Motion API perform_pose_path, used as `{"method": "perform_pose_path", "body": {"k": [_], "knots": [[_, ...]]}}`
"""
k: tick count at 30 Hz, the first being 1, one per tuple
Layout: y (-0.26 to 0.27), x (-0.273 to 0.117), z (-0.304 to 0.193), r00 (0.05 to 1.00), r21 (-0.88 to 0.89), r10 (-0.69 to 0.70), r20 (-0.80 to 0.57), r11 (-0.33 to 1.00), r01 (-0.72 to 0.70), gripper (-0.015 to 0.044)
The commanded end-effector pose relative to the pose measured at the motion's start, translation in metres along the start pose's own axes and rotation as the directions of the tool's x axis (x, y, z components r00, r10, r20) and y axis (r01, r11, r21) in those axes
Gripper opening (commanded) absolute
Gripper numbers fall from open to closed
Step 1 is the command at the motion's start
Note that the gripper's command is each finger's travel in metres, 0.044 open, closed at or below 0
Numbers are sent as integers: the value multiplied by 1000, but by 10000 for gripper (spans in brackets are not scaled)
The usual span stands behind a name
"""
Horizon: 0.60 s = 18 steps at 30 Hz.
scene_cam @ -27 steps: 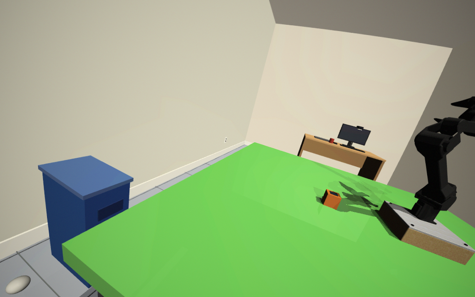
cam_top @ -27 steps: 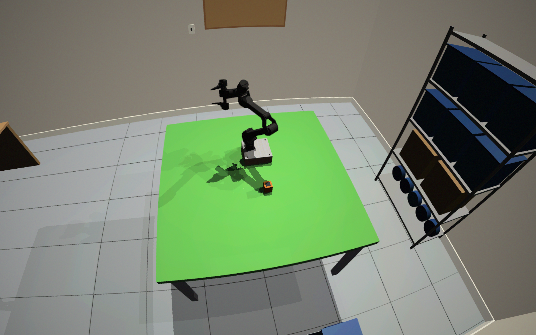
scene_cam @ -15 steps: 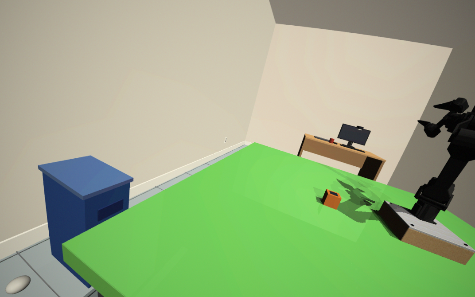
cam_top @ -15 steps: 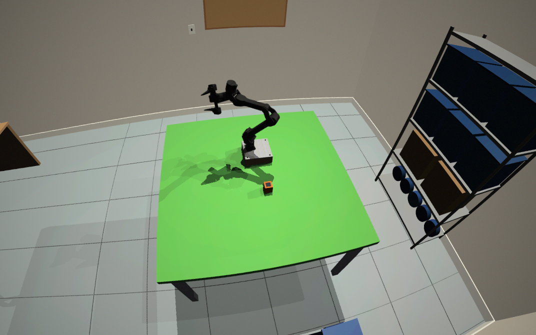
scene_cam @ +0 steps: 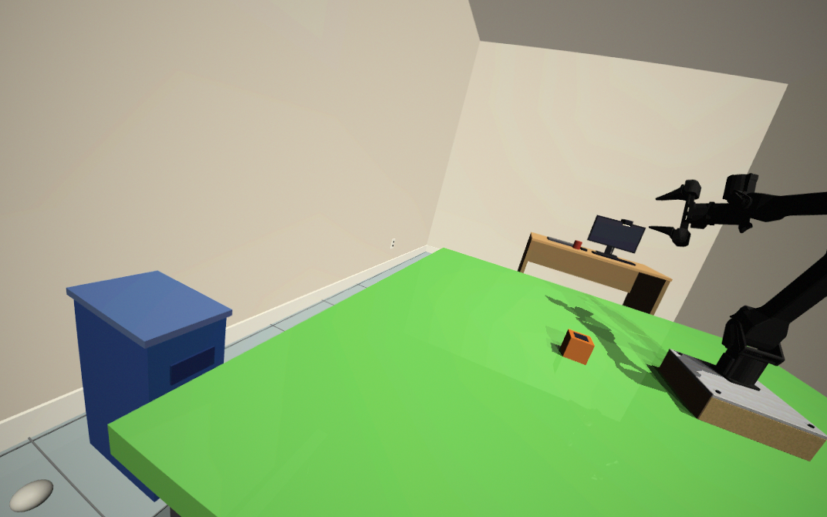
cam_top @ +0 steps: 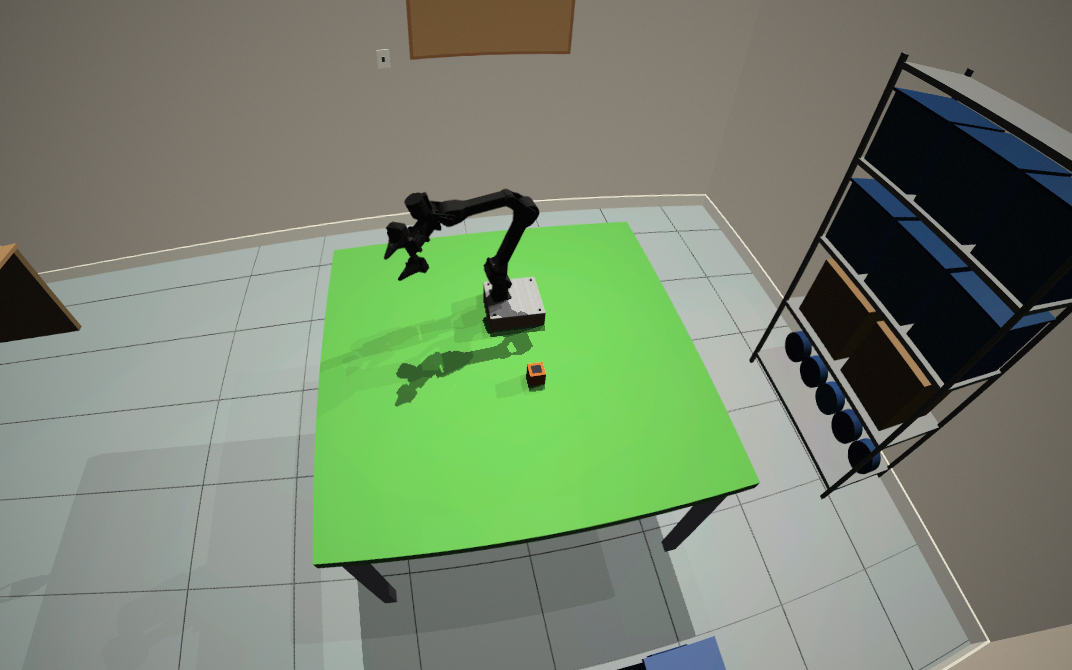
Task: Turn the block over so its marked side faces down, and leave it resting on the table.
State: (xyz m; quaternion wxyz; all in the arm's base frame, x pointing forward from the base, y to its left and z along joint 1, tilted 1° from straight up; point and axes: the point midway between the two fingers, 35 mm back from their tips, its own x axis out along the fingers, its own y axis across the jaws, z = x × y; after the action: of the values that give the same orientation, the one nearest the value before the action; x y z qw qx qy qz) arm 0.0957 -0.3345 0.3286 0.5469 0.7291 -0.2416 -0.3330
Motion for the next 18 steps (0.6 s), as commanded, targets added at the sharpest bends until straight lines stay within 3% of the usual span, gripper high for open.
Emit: {"method": "perform_pose_path", "body": {"k": [1, 10, 18], "knots": [[-26, 36, -34, 987, -129, -135, -84, 984, 123, 440], [-105, 91, -138, 836, -572, -500, -225, 762, 302, 440], [-189, 85, -246, 576, -911, -785, -228, 380, 158, 440]]}}
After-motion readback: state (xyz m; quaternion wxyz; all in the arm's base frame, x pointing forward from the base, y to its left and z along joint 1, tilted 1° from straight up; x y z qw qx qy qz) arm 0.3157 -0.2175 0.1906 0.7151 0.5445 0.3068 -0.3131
